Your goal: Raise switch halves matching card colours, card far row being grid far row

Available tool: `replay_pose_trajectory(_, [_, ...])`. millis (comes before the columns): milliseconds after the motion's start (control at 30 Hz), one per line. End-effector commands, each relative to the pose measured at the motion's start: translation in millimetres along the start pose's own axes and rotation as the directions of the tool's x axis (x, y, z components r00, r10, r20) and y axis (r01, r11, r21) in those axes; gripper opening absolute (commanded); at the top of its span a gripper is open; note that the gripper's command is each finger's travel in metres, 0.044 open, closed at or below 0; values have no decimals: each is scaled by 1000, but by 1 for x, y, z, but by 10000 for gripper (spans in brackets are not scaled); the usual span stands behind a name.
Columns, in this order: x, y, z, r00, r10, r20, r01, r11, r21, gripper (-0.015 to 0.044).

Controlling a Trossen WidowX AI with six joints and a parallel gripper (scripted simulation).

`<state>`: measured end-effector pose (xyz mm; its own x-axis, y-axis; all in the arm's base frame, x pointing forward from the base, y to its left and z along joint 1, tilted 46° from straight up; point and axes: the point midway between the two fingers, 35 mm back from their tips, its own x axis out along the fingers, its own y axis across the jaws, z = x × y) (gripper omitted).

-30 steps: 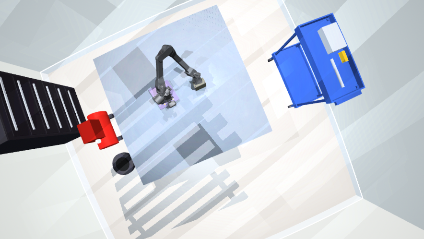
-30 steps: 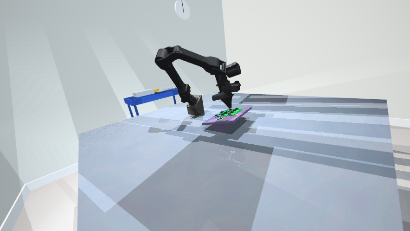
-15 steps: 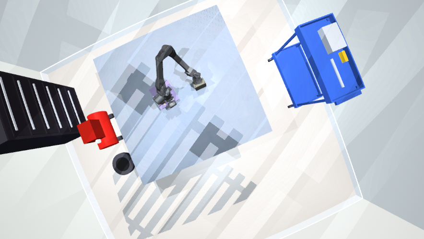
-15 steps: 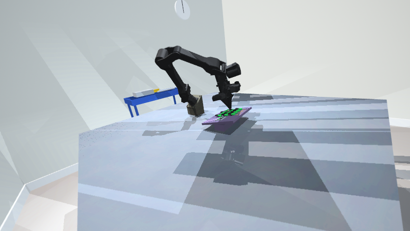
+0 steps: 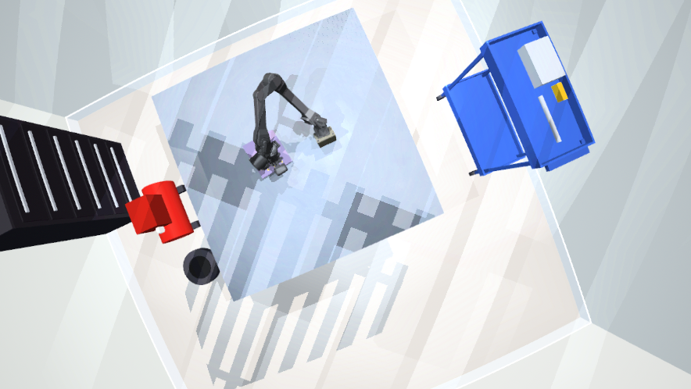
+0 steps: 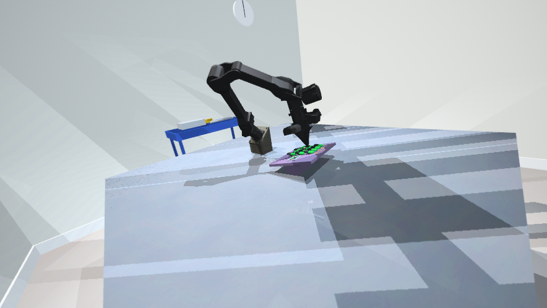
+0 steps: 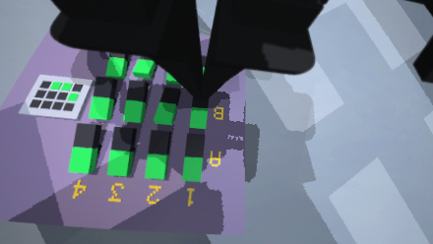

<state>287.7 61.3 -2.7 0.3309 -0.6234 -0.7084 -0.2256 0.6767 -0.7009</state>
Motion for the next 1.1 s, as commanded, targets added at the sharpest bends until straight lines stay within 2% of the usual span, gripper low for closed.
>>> replay_pose_trajectory(0, [1, -1, 0, 1000, -6, 2, 6, 1000, -4, 0])
replay_pose_trajectory(1000, [5, -1, 0, 1000, -6, 2, 6, 1000, -4, 0])
replay_pose_trajectory(1067, [-6, 1, 1, 1000, 2, -4, -2, 1000, -1, 0])
